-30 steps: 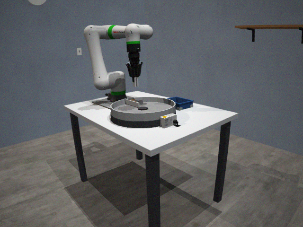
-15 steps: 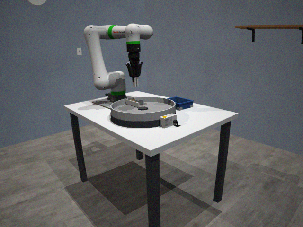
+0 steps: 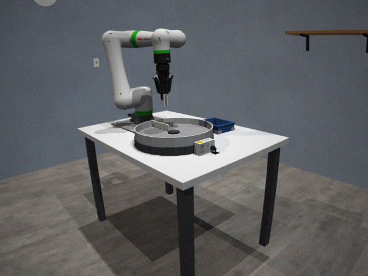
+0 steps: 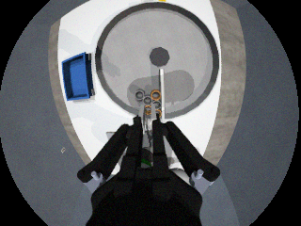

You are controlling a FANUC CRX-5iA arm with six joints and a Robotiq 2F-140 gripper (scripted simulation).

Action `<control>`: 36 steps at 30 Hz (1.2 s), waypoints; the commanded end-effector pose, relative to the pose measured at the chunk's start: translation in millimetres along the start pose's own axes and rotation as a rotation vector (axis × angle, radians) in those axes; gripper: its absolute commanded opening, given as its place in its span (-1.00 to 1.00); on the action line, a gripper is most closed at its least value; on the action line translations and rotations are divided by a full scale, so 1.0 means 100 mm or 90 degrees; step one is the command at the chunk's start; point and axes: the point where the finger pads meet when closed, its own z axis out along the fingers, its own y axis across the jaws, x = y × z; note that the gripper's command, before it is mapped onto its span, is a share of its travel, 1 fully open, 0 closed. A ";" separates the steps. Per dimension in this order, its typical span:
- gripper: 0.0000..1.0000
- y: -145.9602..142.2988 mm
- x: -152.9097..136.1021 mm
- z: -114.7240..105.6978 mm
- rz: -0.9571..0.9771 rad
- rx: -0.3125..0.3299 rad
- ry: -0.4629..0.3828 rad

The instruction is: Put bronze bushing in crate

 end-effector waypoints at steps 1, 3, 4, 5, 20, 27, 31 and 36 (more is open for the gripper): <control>-0.83 0.00 0.00 0.00 0.000 0.000 0.000; -0.83 0.00 0.00 0.00 0.000 0.000 0.000; -0.83 0.00 0.00 0.00 0.000 0.000 0.000; -0.83 0.00 0.00 0.00 0.000 0.000 0.000; -0.83 0.00 0.00 0.00 0.000 0.000 0.000; -0.87 0.00 0.00 0.01 0.004 0.001 -0.007; -0.87 -0.01 -0.03 0.07 0.024 0.008 -0.044; -0.87 -0.04 -0.10 0.22 0.077 0.025 -0.140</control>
